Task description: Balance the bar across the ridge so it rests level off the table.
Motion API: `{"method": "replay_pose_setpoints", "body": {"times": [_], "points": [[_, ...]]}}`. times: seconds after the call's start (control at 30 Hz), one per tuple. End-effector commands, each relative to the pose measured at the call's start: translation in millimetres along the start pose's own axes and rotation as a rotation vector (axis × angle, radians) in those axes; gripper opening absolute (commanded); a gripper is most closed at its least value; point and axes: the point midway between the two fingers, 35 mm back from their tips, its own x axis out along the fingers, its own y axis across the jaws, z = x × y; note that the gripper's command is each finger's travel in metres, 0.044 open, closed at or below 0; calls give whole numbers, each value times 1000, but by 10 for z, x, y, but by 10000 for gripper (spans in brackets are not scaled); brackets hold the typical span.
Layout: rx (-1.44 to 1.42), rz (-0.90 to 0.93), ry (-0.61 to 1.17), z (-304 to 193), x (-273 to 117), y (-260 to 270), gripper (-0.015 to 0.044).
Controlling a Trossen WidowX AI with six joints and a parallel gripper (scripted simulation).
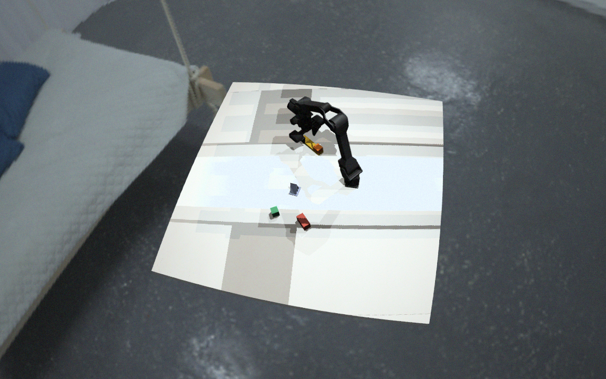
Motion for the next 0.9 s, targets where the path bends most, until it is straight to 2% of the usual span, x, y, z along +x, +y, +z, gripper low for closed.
{"method": "replay_pose_setpoints", "body": {"times": [0.0, 0.87], "points": [[5, 5, 6, -16, 108, 8, 315], [5, 5, 6, -19, 366, 9, 315]]}}
